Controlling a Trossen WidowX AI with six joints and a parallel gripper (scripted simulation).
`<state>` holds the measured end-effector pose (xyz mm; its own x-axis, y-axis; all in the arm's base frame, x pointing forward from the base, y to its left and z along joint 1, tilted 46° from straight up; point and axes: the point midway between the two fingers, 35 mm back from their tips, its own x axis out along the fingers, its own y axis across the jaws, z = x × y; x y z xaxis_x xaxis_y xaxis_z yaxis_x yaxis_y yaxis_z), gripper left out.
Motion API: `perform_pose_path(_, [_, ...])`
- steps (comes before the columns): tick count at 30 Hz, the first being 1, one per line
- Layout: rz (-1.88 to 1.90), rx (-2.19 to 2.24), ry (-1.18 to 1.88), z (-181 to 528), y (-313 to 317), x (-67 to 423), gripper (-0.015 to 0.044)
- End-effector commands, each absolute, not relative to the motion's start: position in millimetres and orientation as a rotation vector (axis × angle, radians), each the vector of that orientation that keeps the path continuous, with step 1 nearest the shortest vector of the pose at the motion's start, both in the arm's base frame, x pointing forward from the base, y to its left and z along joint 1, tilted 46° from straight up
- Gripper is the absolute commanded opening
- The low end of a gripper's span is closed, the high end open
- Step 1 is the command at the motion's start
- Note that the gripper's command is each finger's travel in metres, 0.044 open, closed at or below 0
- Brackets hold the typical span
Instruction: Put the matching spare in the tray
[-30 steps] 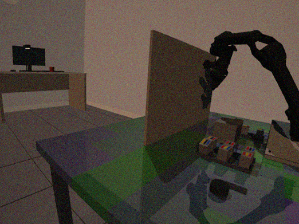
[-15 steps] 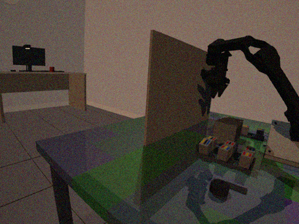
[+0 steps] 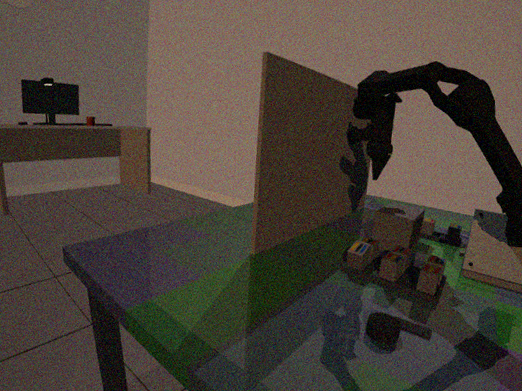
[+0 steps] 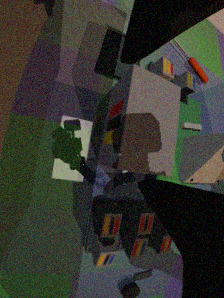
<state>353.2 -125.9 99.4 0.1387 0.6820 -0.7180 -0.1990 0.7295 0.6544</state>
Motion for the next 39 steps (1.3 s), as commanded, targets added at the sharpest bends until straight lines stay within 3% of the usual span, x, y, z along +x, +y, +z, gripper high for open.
perform_pose_path(1, [0.945,0.061,1.074,135,-66,352,0.044])
perform_pose_path(9, [1.307,-0.522,0.66,169,17,322,0.044])
perform_pose_path(18, [1.311,-0.529,0.654,169,18,321,0.044])
perform_pose_path(24, [1.311,-0.528,0.652,143,44,326,0.03])
perform_pose_path(39, [1.311,-0.529,0.652,135,52,328,0.03])
